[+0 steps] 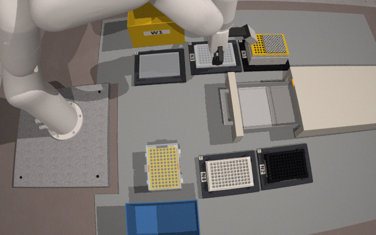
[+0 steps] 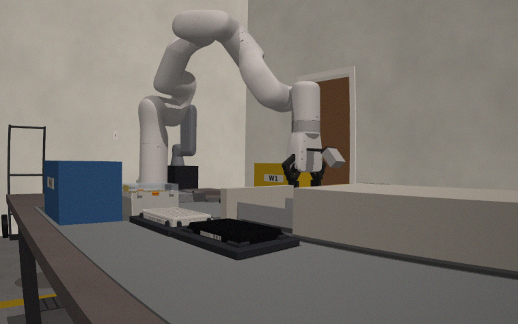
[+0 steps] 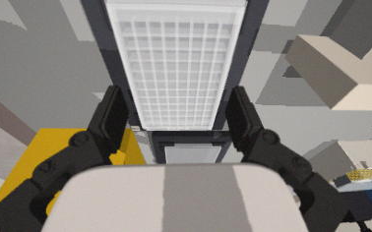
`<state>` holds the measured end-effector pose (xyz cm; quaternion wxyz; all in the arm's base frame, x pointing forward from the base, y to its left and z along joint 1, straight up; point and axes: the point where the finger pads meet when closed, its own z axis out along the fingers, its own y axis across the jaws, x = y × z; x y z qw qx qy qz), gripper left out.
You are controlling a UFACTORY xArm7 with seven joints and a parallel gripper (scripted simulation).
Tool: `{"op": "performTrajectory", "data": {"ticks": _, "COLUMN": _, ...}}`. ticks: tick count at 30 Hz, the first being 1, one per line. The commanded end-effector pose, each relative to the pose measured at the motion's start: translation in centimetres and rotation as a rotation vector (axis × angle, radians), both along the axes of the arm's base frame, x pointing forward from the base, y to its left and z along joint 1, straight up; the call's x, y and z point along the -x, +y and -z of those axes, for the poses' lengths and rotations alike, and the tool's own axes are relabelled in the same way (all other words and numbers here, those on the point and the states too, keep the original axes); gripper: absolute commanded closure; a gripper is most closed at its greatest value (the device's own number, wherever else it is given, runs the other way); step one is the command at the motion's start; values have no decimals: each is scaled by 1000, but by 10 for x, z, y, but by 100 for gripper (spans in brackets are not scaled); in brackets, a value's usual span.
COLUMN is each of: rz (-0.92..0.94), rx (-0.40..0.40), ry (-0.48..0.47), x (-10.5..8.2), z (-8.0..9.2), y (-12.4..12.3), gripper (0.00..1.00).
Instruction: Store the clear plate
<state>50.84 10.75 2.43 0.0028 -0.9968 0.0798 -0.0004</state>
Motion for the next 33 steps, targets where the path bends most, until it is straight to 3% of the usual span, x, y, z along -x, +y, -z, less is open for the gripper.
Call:
{"op": "performTrajectory", "data": {"ticks": 1, "rz": 0, "rx": -1, "ry": -5, "x": -2, "z": 0, "y": 0, "gripper": 0}}
{"op": "performTrajectory", "data": {"ticks": 33, "rz": 0, "rx": -1, "ry": -5, "x": -2, "z": 14, "y": 0, "gripper": 0}}
